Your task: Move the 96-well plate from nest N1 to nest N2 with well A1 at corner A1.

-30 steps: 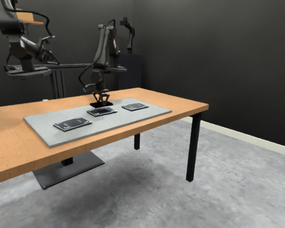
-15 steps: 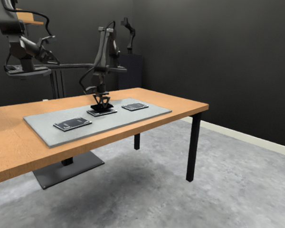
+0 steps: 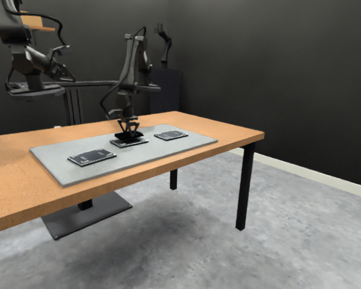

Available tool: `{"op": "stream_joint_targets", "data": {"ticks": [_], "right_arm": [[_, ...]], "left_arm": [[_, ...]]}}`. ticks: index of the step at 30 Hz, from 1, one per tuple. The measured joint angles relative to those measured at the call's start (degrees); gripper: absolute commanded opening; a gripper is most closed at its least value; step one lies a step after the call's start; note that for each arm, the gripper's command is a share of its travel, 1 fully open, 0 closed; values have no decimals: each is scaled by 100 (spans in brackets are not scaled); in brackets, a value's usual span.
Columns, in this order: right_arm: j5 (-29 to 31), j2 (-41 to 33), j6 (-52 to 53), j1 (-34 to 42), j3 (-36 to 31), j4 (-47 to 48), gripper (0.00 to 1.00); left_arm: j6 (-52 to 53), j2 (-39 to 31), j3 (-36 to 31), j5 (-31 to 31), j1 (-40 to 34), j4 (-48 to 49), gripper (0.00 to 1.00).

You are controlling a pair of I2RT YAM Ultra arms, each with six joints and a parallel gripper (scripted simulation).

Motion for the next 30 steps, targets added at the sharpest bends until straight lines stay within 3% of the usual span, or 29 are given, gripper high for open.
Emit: {"op": "stream_joint_targets", "data": {"ticks": [30], "right_arm": [[0, 0, 0, 0, 0, 0, 100]], "left_arm": [[0, 326, 103, 17, 9, 186, 78]]}}
